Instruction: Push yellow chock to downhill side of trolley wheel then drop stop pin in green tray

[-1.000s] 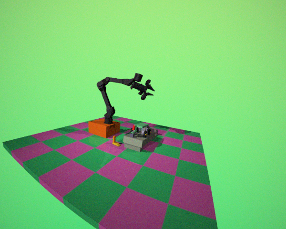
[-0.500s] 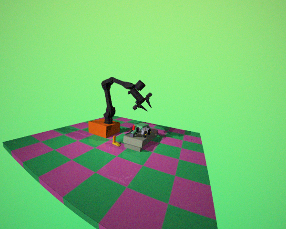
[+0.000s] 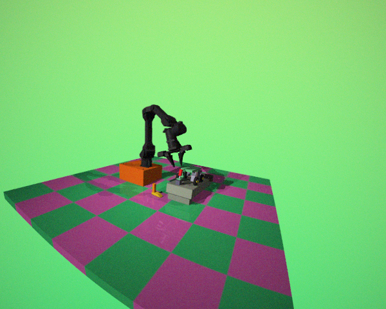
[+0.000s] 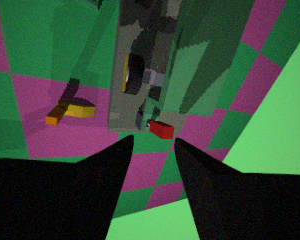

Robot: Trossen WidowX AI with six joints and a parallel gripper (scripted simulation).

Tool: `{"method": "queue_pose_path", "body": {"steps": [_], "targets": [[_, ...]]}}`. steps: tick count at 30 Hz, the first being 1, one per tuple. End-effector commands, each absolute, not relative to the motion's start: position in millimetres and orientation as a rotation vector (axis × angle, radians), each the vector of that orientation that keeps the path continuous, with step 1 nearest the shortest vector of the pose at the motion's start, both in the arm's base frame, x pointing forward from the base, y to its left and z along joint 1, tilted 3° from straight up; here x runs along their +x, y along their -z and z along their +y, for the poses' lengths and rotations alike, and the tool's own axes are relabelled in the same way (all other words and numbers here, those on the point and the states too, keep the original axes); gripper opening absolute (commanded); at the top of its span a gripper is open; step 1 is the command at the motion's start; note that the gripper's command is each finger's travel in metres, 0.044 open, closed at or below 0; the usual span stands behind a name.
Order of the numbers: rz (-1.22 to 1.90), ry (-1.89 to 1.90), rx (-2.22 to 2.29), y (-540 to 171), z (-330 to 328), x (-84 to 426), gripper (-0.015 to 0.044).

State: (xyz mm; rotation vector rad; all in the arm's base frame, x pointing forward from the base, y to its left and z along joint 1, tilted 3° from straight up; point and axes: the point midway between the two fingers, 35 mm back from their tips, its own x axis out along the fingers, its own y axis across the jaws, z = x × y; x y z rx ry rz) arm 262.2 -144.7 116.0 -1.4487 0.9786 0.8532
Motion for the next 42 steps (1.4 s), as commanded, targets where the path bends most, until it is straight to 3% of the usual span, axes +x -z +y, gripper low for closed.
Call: {"method": "queue_pose_path", "body": {"steps": [1,10,42], "targets": [[1.106,-0.908,-1.310,-92.6,-162.7,226.2,0.0190],[1.276,-1.005,-1.008,-59.8,-177.3,155.3,0.0190],[1.278,-1.007,-1.001,-2.9,-175.6,155.9,0.0190]]}}
